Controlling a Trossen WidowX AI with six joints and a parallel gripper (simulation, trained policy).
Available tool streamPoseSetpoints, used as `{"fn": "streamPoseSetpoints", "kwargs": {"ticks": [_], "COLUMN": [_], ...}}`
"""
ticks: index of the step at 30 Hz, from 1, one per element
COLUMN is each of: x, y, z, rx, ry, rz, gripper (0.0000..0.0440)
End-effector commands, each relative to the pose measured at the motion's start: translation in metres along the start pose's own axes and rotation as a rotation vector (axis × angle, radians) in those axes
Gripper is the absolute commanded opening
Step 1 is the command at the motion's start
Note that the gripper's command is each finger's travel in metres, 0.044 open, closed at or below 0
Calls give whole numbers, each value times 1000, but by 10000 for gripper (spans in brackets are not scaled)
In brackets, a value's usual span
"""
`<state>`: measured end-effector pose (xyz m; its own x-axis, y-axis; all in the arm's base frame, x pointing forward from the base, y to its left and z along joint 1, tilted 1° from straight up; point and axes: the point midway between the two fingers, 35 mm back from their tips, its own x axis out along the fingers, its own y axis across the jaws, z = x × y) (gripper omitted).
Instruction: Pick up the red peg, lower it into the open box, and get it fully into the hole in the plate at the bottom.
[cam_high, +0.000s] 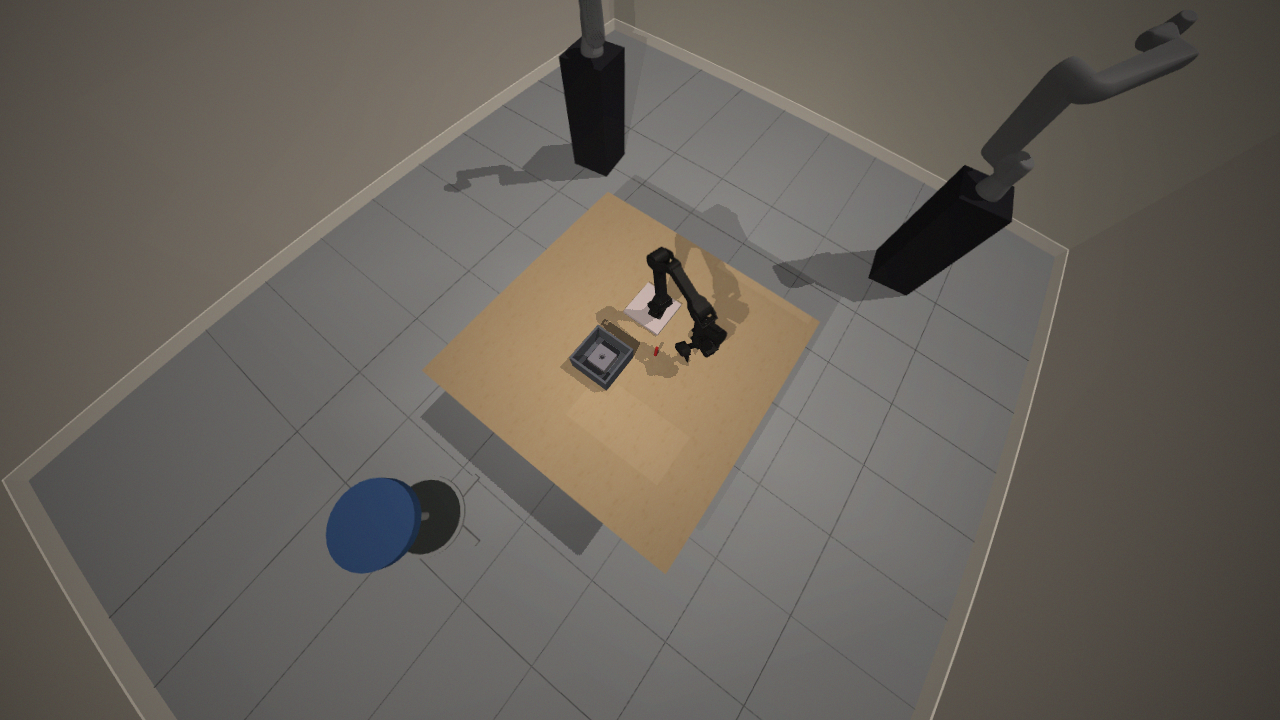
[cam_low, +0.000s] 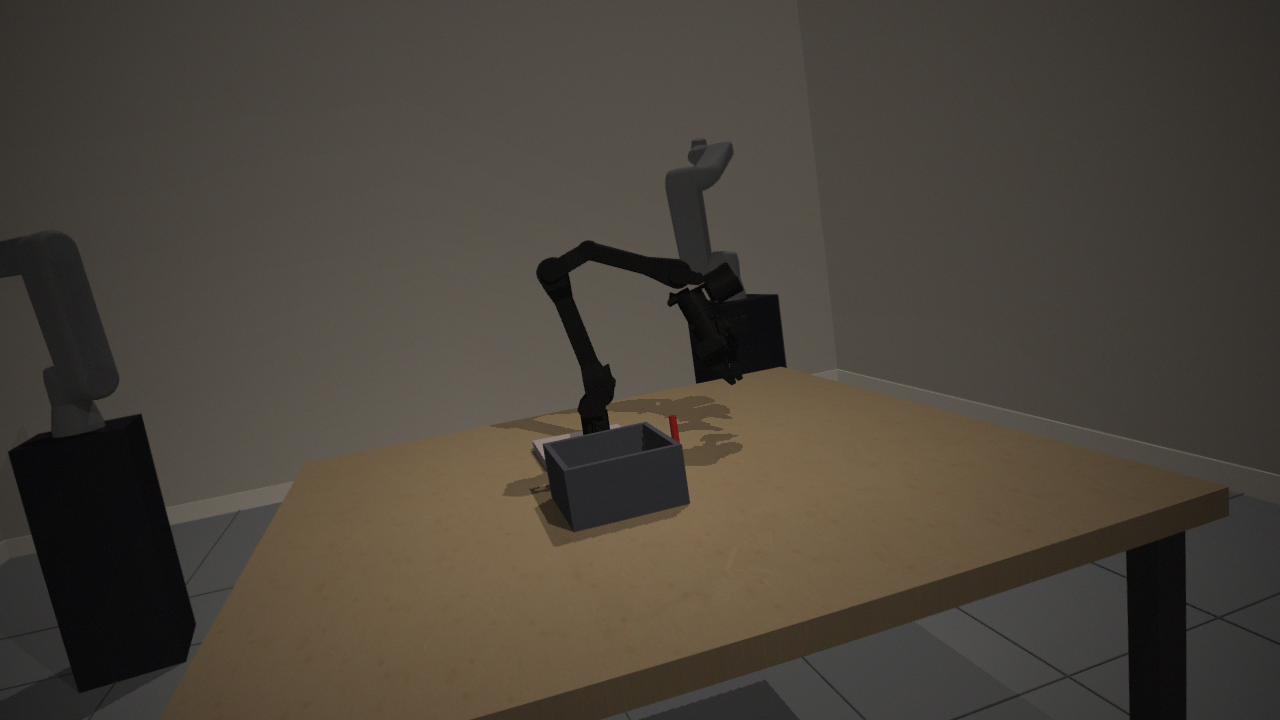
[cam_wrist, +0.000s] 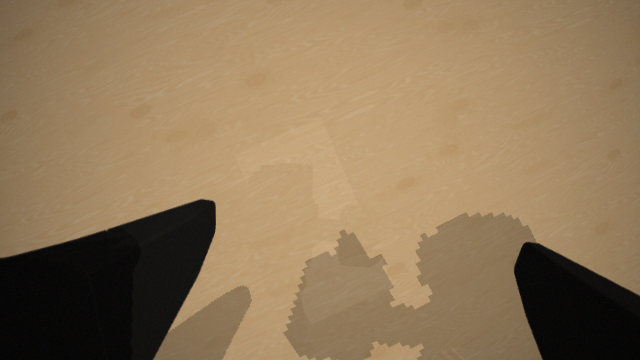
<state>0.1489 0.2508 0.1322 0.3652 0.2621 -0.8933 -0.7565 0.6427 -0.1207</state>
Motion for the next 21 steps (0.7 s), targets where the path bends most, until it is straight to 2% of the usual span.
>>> {"fn": "streamPoseSetpoints", "kwargs": {"ticks": [1,21], "x": [-4,-12], "y": [-10,-67], "z": [-4,-50], "rx": [104,752], "ry": [29,256], "rz": [-12,-158], "gripper": [440,440]}}
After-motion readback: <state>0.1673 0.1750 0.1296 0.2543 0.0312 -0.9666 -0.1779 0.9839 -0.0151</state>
